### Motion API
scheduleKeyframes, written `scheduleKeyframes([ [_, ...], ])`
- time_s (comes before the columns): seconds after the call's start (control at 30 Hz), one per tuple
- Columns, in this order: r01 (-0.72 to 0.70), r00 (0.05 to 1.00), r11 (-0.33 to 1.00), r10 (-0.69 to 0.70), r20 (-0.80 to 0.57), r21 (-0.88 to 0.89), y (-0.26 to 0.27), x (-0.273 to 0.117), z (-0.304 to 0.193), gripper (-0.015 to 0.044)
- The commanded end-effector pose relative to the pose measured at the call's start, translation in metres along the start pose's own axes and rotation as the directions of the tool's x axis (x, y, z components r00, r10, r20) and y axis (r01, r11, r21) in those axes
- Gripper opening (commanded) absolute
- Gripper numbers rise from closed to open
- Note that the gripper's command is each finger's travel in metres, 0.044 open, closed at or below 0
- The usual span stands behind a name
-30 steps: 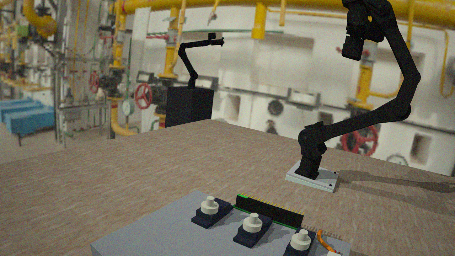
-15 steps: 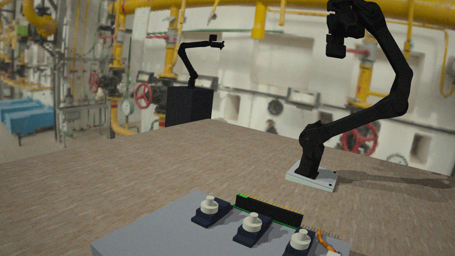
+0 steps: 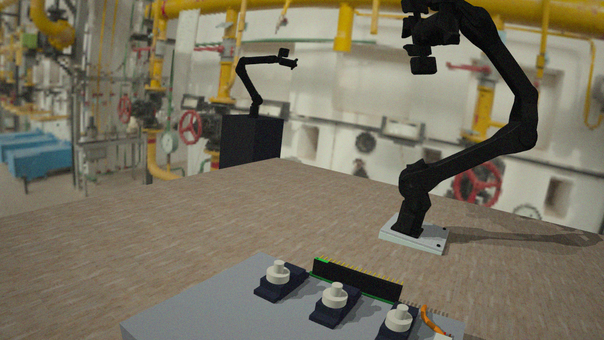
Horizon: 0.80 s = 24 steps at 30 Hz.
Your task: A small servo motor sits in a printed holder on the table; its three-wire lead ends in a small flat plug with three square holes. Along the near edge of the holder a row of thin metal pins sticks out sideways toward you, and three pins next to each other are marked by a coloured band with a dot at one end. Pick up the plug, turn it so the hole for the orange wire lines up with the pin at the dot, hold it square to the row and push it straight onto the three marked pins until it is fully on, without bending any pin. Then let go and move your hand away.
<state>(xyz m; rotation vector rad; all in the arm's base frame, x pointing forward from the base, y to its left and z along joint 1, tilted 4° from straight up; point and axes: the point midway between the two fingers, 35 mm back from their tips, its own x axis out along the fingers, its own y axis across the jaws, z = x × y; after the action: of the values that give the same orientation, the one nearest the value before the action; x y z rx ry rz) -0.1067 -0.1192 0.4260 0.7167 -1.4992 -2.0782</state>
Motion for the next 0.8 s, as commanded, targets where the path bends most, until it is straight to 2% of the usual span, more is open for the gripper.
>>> scheduleKeyframes([
  [0.0,-0.032,0.993,0.997,0.024,-0.113,-0.071,0.003,0.002,-0.028,0.0115],
  [0.4,-0.165,0.925,0.965,0.08,-0.371,-0.202,0.01,-0.006,-0.092,0.0115],
  [0.77,-0.343,0.798,0.9,0.128,-0.589,-0.27,0.012,-0.029,-0.148,0.0115],
])
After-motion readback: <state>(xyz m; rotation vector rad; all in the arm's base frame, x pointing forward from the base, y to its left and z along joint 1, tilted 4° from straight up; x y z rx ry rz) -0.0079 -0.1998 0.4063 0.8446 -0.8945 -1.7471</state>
